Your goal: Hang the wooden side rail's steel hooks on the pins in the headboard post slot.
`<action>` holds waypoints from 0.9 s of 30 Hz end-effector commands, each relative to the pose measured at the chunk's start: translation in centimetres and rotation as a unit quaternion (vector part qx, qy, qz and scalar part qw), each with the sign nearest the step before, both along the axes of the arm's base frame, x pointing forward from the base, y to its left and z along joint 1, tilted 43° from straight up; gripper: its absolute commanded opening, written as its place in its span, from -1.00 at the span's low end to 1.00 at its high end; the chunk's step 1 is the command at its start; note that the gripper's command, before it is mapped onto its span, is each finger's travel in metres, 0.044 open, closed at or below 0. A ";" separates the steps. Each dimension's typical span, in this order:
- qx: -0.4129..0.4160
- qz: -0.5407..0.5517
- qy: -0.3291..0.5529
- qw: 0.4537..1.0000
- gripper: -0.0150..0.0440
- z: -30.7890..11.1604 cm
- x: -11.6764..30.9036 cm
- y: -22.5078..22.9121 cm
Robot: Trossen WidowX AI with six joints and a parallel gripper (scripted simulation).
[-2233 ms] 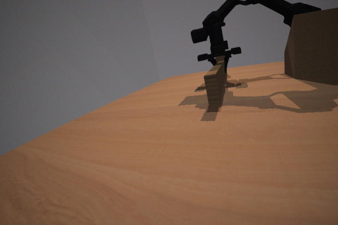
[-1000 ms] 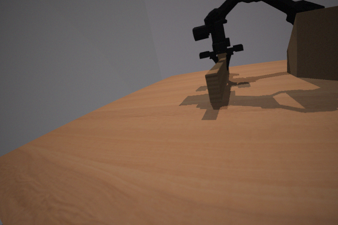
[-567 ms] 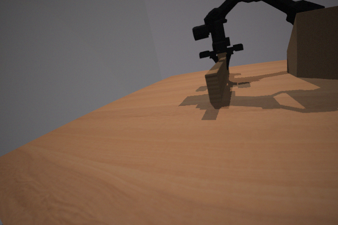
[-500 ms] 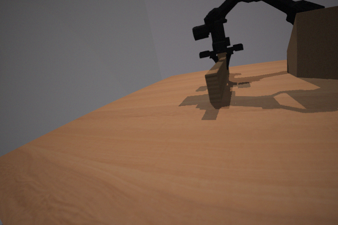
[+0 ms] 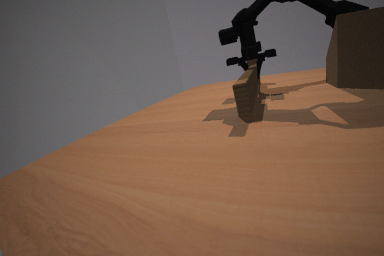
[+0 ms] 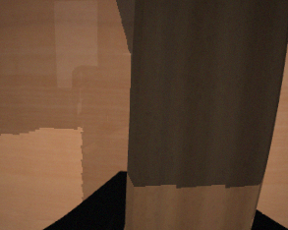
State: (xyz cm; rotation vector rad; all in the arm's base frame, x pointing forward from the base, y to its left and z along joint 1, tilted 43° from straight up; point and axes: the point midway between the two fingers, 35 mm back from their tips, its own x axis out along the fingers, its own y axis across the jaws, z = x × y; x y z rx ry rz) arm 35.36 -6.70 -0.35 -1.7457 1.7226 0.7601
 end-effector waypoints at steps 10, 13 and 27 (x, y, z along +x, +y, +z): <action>0.003 0.003 -0.013 1.000 -0.49 0.6 0.5 0.7; 0.003 0.003 -0.013 1.000 -0.49 0.6 0.5 0.8; 0.003 0.003 -0.013 1.000 -0.49 0.8 0.5 0.9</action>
